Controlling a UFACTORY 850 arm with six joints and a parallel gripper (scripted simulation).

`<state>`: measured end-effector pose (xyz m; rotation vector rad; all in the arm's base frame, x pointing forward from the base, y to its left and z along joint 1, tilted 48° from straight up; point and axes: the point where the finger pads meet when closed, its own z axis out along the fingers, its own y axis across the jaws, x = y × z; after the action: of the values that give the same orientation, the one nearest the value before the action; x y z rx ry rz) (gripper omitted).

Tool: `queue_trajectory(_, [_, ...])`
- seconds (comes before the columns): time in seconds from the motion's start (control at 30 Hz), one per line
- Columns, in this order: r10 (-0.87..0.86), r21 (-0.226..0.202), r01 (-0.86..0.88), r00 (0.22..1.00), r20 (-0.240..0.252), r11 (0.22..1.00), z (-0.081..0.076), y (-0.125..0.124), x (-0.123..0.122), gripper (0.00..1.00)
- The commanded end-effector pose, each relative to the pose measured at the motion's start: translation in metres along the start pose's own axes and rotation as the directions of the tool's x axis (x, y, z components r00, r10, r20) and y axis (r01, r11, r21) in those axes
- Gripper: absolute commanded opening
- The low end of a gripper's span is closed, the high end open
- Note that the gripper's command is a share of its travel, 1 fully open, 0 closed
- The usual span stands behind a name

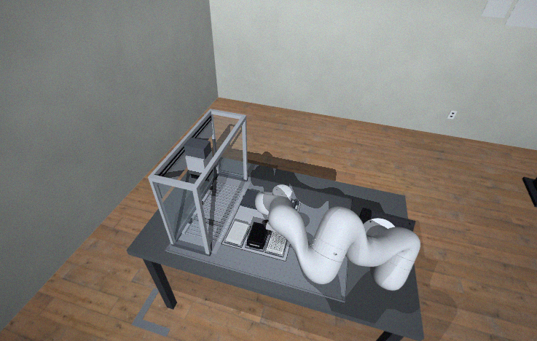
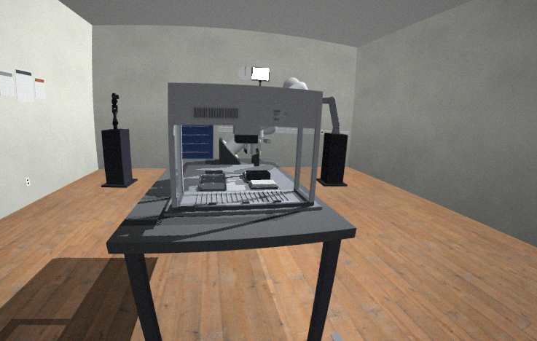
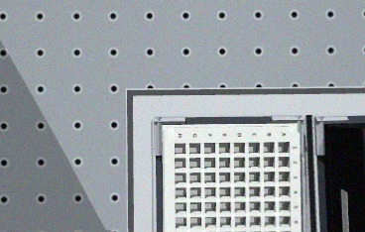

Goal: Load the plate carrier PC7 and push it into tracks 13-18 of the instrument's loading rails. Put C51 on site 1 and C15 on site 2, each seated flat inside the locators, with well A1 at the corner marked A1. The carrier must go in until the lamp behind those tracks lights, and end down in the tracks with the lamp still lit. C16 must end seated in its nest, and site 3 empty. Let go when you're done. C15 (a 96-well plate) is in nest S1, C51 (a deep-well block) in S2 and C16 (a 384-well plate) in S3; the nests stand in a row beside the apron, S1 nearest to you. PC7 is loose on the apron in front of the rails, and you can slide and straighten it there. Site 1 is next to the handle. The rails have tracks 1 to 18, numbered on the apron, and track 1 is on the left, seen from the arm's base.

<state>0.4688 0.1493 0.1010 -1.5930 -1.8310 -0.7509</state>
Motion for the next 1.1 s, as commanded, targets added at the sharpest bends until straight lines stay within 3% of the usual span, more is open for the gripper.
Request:
queue_trajectory(0.0, [-0.001, -0.002, 0.001, 1.0, 0.0, 1.0, 0.009, 0.001, 0.0, 1.0])
queue_trajectory(0.57, [-0.001, -0.002, 0.001, 1.0, 0.0, 1.0, 0.034, 0.001, 0.0, 1.0])
queue_trajectory(1.07, [-0.001, -0.002, 0.001, 1.0, 0.0, 1.0, 0.034, 0.001, 0.0, 1.0])
